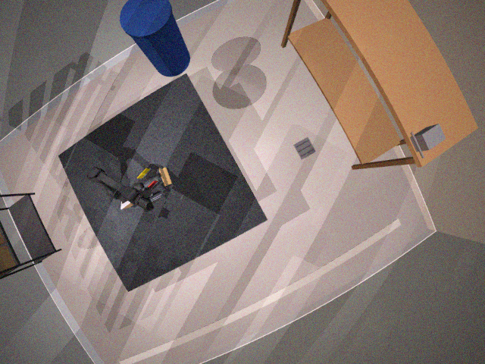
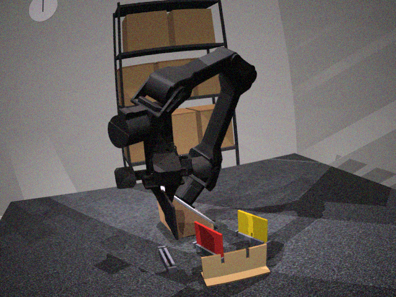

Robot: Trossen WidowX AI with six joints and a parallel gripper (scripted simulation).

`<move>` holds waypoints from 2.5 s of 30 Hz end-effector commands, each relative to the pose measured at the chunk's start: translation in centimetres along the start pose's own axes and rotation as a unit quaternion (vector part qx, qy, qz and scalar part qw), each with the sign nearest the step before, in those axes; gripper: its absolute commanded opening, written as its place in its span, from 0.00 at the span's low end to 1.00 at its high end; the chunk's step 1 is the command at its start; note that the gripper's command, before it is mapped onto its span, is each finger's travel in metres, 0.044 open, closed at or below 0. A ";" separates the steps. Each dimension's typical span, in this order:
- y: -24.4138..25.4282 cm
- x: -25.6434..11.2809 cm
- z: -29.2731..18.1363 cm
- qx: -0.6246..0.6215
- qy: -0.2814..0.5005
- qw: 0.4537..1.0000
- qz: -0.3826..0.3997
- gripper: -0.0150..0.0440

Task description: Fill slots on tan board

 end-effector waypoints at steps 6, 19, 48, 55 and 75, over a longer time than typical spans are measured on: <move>1.1 -0.3 1.4 0.003 -0.003 1.000 -0.003 0.25; 3.3 -0.6 3.6 0.018 -0.008 1.000 0.000 0.25; 8.7 -0.5 7.5 0.045 -0.011 0.999 0.015 0.25; 8.7 0.8 7.6 0.045 -0.012 0.999 0.015 0.25; 8.8 2.6 7.6 0.045 -0.012 0.999 0.016 0.25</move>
Point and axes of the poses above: the point midway between the two fingers, 35 mm back from their tips, its own x axis out along the fingers, its own y axis across the jaws, z = x × y, the point moved 2 cm from there along -x, back along the fingers, and after that the axes turned 8 degrees about x, right-handed, at the moved point
